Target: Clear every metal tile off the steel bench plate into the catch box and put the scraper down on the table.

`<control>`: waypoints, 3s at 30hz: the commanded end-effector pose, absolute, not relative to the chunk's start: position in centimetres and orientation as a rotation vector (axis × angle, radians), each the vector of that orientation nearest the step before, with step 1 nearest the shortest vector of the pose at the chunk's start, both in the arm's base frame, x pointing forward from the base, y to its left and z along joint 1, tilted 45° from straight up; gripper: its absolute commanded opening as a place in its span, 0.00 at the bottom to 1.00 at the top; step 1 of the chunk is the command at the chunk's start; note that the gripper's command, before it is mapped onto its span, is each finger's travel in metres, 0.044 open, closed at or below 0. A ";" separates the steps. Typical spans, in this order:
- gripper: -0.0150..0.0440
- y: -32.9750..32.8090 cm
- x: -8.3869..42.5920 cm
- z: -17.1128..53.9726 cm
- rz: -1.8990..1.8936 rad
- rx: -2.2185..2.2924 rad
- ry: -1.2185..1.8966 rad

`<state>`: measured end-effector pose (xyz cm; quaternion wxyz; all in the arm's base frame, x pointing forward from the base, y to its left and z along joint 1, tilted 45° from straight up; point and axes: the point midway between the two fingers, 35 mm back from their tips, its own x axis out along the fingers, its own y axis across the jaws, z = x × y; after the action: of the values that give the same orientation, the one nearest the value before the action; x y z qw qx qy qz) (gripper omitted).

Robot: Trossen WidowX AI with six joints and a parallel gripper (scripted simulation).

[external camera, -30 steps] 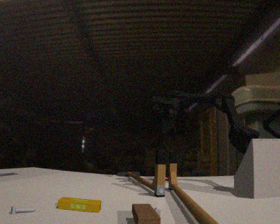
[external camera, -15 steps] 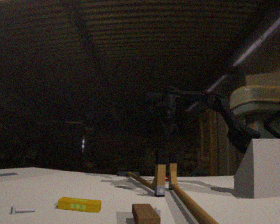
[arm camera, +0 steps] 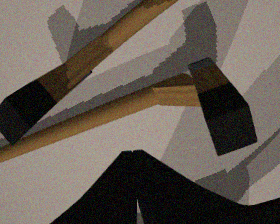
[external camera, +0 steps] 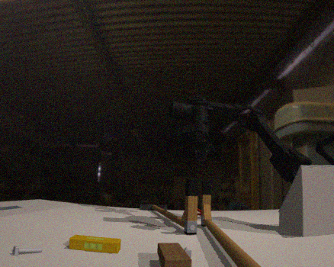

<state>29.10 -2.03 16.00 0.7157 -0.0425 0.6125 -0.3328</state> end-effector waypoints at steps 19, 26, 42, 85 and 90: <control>0.25 -0.7 29.4 14.0 -0.929 -0.235 1.261; 0.25 -1.8 29.7 12.8 -0.927 -0.233 1.262; 0.25 -4.5 29.8 10.1 -0.926 -0.233 1.262; 0.25 -10.4 28.5 9.1 -0.927 -0.225 1.269; 0.25 -11.0 28.3 9.6 -0.926 -0.223 1.270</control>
<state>28.71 -9.90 9.04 0.7057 -0.1005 0.5717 -0.4063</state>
